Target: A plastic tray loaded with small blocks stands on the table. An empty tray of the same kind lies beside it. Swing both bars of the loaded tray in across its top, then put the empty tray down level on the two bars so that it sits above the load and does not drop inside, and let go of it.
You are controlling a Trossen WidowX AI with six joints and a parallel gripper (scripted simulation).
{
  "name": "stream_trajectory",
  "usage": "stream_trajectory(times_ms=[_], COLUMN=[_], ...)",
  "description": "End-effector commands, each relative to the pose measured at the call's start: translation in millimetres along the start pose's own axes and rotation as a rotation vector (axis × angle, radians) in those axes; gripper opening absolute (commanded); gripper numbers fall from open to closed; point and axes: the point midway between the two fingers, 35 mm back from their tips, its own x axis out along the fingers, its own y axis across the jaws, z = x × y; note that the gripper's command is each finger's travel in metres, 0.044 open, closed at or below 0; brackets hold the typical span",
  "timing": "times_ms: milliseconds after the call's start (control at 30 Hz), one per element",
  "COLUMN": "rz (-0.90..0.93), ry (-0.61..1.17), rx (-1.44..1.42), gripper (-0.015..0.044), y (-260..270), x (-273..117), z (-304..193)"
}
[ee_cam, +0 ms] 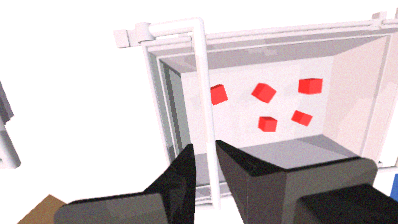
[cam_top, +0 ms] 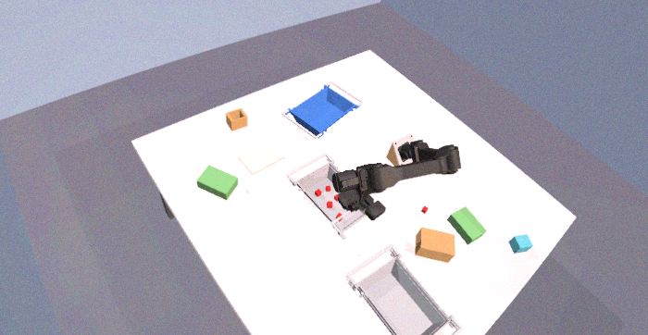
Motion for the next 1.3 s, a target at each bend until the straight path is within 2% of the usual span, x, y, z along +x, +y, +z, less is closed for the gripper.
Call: stream_trajectory(times_ms=[0,933,1133,1167,1267], rz=[0.005,-0.001,-0.003,0.006,-0.004], ry=[-0.011,-0.009,-0.007,0.004,0.000], rx=[-0.007,-0.002,-0.004,0.002,0.001], gripper=[0.0087,0.0087,0.0087,0.0087,0.0087], y=[3,1,0,0,-38], x=[-18,-9,-40,-19,-22], z=[1,1,1,1,13])
